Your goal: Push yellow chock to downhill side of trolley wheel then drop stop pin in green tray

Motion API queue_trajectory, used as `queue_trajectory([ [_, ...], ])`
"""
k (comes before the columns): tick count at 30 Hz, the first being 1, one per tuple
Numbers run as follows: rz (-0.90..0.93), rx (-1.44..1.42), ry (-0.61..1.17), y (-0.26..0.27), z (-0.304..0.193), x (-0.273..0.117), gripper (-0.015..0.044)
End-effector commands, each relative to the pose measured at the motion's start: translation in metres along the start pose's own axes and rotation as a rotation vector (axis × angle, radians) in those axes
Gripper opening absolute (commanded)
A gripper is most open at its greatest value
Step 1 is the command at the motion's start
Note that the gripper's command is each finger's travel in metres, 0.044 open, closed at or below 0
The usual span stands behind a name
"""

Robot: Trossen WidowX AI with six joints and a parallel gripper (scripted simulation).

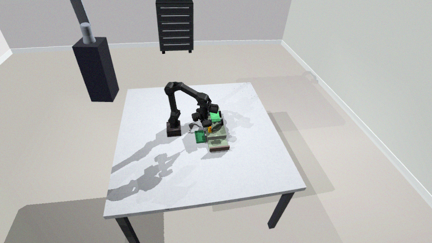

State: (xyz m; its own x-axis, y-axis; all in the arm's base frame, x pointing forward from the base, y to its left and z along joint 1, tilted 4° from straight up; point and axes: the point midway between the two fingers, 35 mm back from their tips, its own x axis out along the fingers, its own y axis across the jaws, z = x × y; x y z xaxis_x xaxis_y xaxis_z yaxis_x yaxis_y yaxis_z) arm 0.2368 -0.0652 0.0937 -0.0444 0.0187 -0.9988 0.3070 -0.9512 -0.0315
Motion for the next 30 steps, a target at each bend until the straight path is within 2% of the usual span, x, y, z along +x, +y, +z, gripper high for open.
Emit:
queue_trajectory([
  [1, 0.027, 0.113, -0.003, 0.000, 0.001, -0.001, 0.0000],
  [23, 0.031, 0.158, -0.006, -0.004, 0.023, 0.020, 0.0000],
  [30, -0.119, 0.157, 0.001, -0.008, 0.022, 0.039, 0.0000],
])
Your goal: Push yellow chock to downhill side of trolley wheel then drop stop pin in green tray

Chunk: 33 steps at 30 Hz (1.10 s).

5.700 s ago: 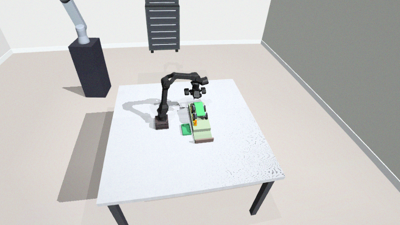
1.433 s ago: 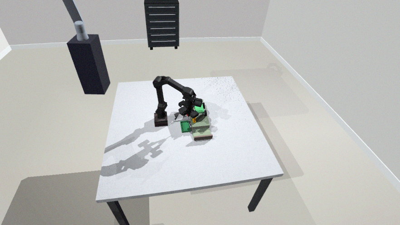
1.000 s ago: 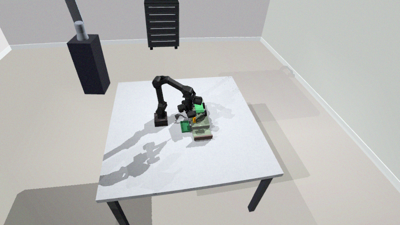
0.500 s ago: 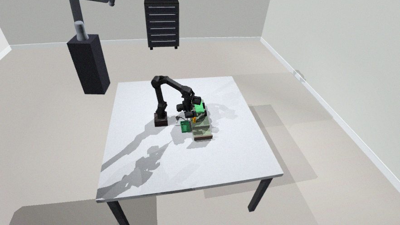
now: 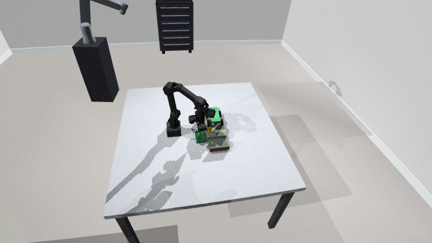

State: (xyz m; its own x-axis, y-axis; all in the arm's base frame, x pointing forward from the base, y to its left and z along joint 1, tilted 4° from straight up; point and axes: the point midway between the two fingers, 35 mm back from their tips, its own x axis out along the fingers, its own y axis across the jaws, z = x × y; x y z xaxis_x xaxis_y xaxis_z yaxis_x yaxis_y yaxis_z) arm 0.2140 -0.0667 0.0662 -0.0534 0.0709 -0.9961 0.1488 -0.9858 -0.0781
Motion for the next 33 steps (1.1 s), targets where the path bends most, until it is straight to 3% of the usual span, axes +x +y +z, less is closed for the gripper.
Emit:
queue_trajectory([
  [1, -0.072, -0.003, -0.007, -0.003, 0.001, 0.013, 0.0000],
  [19, -0.085, -0.003, -0.007, -0.022, 0.002, 0.058, 0.0000],
  [26, -0.084, -0.003, -0.007, -0.018, 0.002, 0.058, 0.0184],
  [33, -0.084, -0.003, -0.007, -0.013, 0.003, 0.059, 0.0190],
])
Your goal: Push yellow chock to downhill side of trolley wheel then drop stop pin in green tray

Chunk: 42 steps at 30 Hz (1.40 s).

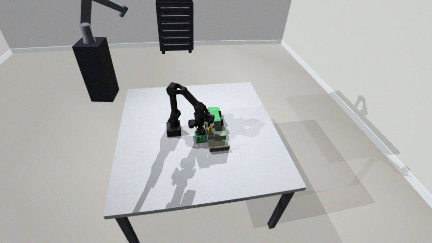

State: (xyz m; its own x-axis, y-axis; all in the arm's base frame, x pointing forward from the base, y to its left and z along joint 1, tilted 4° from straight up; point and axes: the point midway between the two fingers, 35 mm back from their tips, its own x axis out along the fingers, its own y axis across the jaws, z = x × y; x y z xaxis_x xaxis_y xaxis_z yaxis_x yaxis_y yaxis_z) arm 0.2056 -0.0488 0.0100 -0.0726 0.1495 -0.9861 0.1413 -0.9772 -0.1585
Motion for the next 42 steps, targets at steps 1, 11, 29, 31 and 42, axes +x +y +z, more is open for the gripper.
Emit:
queue_trajectory([
  [1, -0.003, -0.005, 0.000, 0.003, 0.000, 0.001, 0.0190],
  [11, -0.002, -0.005, 0.000, 0.009, 0.000, 0.002, 0.0190],
  [29, -0.001, -0.005, 0.000, 0.019, -0.001, 0.005, 0.0190],
  [31, -0.001, -0.005, 0.000, 0.020, -0.001, 0.005, 0.0190],
  [42, -0.001, -0.005, 0.000, 0.026, -0.002, 0.008, 0.0190],
])
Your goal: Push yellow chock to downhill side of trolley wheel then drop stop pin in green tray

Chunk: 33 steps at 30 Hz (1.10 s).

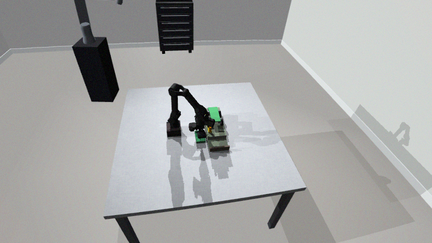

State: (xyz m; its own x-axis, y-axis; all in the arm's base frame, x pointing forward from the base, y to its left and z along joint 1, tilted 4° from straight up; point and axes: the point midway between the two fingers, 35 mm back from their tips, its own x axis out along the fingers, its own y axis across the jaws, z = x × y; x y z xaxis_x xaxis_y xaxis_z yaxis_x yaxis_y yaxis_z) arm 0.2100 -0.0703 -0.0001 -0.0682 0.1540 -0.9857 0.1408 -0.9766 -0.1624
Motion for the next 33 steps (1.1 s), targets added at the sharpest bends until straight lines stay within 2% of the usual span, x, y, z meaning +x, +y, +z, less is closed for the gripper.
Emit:
queue_trajectory([
  [1, 0.003, -0.005, -0.005, 0.003, 0.000, 0.002, 0.0190],
  [33, 0.004, -0.005, -0.005, 0.018, 0.000, 0.011, 0.0190],
])
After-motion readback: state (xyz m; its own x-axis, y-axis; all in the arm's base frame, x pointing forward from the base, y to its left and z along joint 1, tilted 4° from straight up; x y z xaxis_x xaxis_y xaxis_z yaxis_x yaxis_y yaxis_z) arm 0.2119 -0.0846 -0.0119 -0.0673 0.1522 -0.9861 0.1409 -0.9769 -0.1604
